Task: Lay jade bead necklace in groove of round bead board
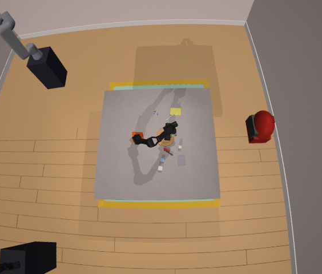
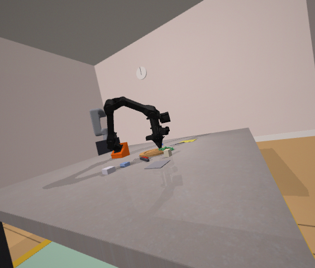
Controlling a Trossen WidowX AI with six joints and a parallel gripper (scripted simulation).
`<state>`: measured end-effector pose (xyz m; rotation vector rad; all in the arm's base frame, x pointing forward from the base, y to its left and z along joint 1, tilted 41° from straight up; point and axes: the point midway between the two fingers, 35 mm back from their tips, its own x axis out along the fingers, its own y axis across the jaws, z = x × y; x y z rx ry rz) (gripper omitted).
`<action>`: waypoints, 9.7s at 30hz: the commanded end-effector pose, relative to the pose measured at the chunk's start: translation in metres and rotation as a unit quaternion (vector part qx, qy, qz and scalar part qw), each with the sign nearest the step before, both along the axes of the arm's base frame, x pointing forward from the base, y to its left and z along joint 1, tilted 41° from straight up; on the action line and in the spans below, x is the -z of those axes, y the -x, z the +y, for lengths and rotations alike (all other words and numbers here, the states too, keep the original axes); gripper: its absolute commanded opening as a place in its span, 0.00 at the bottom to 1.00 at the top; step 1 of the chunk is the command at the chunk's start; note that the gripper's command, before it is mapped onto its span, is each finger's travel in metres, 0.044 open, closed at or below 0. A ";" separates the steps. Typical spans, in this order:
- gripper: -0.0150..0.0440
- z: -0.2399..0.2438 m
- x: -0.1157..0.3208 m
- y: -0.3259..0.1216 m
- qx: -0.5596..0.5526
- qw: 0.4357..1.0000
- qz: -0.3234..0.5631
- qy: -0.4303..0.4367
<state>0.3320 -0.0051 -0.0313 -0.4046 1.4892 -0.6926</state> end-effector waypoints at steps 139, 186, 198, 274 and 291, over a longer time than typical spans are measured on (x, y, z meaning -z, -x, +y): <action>0.25 0.019 -0.007 -0.048 -0.421 0.833 0.358 -0.031; 0.79 0.014 0.000 0.015 -0.419 0.835 0.356 -0.033; 1.00 0.022 -0.009 0.016 -0.420 0.832 0.360 -0.032; 0.68 0.017 -0.006 -0.056 -0.182 0.971 0.155 -0.014; 0.68 0.000 0.013 -0.054 -0.181 0.971 0.156 -0.012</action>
